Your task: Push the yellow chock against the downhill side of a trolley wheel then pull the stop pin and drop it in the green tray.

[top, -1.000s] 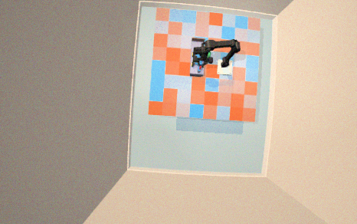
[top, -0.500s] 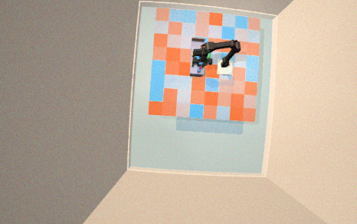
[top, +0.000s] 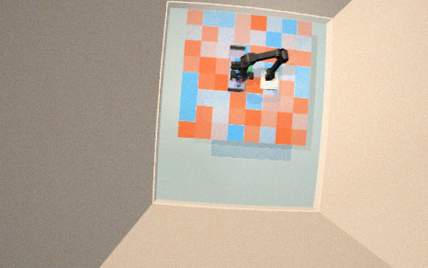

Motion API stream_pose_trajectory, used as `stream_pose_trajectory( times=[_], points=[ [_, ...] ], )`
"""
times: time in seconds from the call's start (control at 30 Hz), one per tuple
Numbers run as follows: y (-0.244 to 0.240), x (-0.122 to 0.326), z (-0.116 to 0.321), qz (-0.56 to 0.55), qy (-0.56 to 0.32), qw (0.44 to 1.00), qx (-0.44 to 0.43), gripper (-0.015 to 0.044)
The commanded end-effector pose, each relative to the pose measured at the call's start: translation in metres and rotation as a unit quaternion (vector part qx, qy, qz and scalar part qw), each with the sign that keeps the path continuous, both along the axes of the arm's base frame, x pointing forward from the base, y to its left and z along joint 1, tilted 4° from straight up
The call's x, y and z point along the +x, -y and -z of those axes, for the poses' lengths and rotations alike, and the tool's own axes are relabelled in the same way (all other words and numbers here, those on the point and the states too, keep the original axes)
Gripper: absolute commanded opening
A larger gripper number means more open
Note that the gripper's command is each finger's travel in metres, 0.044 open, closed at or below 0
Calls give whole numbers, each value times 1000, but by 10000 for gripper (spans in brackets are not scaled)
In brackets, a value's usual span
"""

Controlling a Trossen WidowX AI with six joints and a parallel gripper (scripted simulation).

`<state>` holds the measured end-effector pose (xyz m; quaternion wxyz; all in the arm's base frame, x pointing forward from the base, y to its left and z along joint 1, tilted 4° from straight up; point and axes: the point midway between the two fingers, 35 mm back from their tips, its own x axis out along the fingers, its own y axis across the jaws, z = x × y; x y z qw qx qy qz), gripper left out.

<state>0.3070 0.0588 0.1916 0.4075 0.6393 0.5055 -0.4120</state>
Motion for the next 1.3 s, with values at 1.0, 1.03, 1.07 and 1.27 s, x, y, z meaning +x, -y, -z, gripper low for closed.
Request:
stream_pose_trajectory(
  times=[1.0,1.03,1.07,1.27],
  points=[
    [-3,0,4,2,-1,1000,-1,0],
    [-2,0,3,2,-1,1000,-1,0],
    [-2,0,3,2,-1,1000,-1,0],
    [-1,-1,-2,2,-2,1000,-1,0]
  ],
)
